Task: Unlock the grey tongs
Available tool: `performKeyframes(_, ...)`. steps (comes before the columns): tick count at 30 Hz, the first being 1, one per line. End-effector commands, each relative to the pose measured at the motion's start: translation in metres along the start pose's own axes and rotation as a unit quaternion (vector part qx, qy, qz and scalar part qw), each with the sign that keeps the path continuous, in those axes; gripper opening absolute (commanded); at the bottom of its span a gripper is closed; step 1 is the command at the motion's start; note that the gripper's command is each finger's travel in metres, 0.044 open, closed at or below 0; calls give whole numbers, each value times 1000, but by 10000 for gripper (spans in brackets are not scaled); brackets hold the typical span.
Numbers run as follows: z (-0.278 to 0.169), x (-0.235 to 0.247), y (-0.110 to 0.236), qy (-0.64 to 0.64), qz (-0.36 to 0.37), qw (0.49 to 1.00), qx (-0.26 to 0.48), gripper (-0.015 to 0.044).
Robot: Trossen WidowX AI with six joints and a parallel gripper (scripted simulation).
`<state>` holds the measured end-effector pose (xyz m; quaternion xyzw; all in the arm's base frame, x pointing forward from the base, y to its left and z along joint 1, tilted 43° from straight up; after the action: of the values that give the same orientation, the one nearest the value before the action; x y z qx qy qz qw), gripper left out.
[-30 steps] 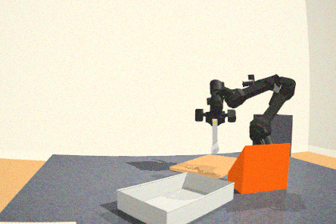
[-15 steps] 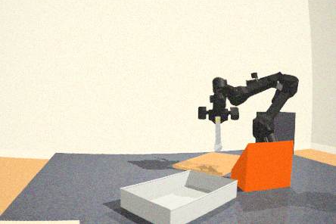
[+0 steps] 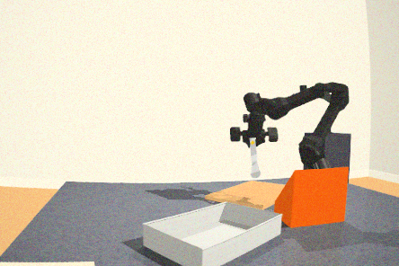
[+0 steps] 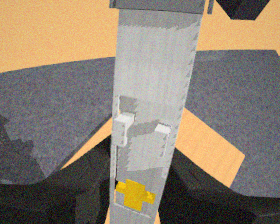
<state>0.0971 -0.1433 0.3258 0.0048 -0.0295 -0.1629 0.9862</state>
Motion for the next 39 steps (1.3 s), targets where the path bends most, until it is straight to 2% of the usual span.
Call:
performKeyframes(1,8,2,-6,4,14,1000,17,-150)
performKeyframes(21,35,-2,-33,15,48,986,160,-150)
performKeyframes(39,53,-21,-42,-28,27,942,333,-150)
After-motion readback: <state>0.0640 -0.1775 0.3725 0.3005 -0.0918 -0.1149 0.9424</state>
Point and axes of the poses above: the point midway between the two fingers, 35 mm back from their tips, its own y axis back along the fingers, its own x axis across the jaws, z = x × y, the point moved 10 cm from there along y, back along the fingers, and after that the axes turned 4 degrees about y, right-handed, at the moved point
